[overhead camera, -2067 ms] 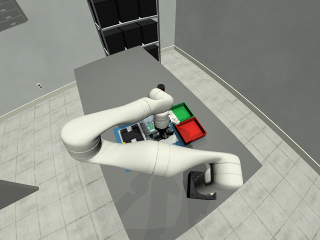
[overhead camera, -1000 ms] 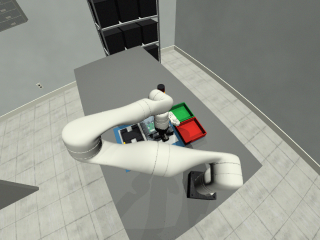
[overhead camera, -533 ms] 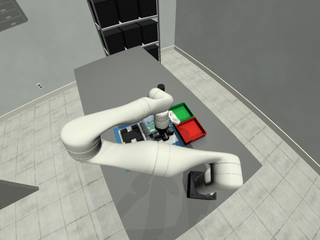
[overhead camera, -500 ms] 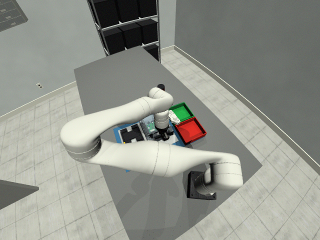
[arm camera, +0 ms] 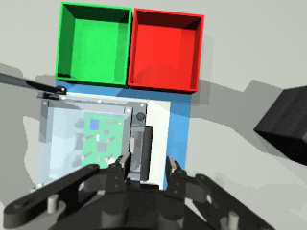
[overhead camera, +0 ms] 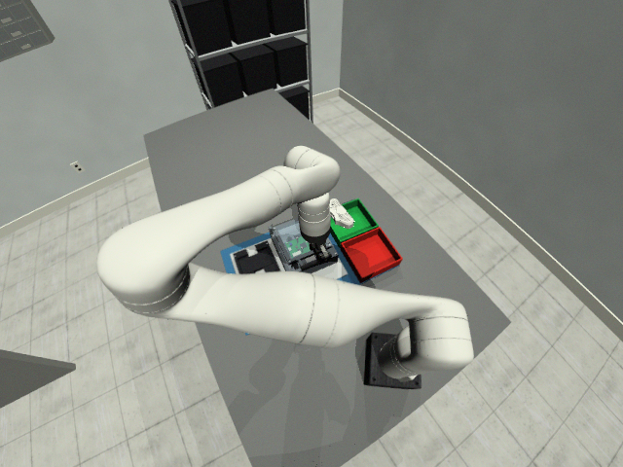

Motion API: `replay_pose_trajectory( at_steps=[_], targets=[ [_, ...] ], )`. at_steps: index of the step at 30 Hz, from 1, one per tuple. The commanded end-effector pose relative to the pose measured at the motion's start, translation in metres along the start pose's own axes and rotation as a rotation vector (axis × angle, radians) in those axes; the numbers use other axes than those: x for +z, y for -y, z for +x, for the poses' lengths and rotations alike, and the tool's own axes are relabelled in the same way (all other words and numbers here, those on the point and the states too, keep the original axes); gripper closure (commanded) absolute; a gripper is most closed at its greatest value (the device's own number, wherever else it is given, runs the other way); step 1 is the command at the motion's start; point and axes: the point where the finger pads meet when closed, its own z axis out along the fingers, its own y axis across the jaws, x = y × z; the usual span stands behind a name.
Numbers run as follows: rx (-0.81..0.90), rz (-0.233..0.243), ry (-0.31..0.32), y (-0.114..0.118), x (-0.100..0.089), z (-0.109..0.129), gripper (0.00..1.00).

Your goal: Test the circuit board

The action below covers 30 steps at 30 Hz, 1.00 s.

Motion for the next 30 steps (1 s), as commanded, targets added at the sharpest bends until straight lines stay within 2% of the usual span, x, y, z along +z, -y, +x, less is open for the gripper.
replay_pose_trajectory(
  at_steps=[1,7,14,15,30],
  targets=[
    [-0.008,0.015,0.013,0.004,-0.015,-0.005,0.50],
    [-0.008,0.015,0.013,0.004,-0.031,-0.005,0.50],
    [-0.008,0.015,0.013,0.004,-0.034,-0.005,0.50],
    [-0.008,0.015,0.013,0.004,-0.034,-0.005,0.00],
    [-0.008,0.015,0.013,0.004,-0.034,-0.005,0.00]
  ],
)
